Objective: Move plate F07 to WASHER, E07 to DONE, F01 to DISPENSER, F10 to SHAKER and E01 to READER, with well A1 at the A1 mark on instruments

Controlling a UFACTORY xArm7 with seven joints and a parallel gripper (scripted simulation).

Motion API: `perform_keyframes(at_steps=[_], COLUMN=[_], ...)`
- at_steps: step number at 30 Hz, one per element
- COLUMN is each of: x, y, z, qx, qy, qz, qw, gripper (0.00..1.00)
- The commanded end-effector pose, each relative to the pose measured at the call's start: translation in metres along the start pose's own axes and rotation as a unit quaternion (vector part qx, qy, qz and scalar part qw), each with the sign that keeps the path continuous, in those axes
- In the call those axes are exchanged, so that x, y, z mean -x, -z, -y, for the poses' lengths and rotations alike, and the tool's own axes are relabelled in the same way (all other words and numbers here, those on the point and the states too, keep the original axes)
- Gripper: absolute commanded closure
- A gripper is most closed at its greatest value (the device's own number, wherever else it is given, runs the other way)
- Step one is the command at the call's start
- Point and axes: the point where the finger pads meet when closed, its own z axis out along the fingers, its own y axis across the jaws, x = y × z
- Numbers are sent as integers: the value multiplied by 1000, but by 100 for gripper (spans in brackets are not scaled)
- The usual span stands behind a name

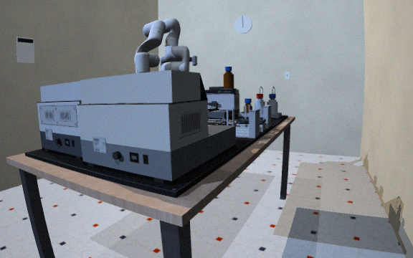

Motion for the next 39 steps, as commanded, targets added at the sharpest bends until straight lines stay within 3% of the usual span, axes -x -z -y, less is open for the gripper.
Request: perform_keyframes(at_steps=[1,20,21,39], x=[0,0,0,0], y=[0,-3,-3,-2], z=[-2,-2,-2,-2], qx=[2,2,2,2], qy=[0,0,0,0], qz=[0,0,0,0], qw=[1000,1000,1000,1000], gripper=[100,100,0,0])
